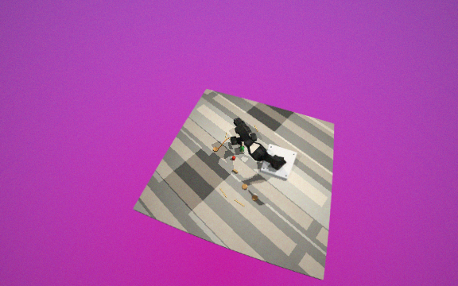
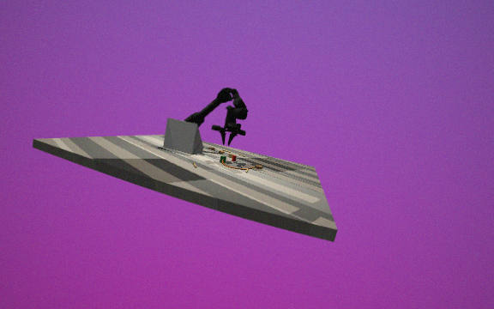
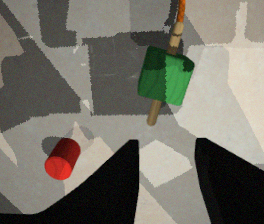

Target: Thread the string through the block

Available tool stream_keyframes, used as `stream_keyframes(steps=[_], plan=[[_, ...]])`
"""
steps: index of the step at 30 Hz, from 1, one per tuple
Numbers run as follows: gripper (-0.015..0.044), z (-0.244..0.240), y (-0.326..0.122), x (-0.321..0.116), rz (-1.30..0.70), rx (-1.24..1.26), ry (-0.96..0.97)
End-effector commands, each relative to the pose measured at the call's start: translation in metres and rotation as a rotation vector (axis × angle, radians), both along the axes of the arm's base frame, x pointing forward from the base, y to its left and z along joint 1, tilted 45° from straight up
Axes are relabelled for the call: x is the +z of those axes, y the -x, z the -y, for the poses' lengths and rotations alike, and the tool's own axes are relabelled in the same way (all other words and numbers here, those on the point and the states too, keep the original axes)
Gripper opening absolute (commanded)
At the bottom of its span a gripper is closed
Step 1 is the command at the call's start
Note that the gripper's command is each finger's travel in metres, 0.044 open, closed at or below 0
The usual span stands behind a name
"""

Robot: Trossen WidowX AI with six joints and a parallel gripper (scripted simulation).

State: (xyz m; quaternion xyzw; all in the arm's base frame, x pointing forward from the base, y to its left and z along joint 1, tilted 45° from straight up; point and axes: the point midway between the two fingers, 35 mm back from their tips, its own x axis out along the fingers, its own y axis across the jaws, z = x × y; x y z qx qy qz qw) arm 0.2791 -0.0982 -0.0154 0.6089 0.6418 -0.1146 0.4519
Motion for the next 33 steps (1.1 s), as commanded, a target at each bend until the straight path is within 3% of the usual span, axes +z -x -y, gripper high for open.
stream_keyframes(steps=[1, 33], plan=[[0.0121, -0.010, 0.003, 0.006, -0.213, -0.211, -0.057], [0.0121, -0.031, -0.004, -0.018, -0.213, -0.212, -0.055]])
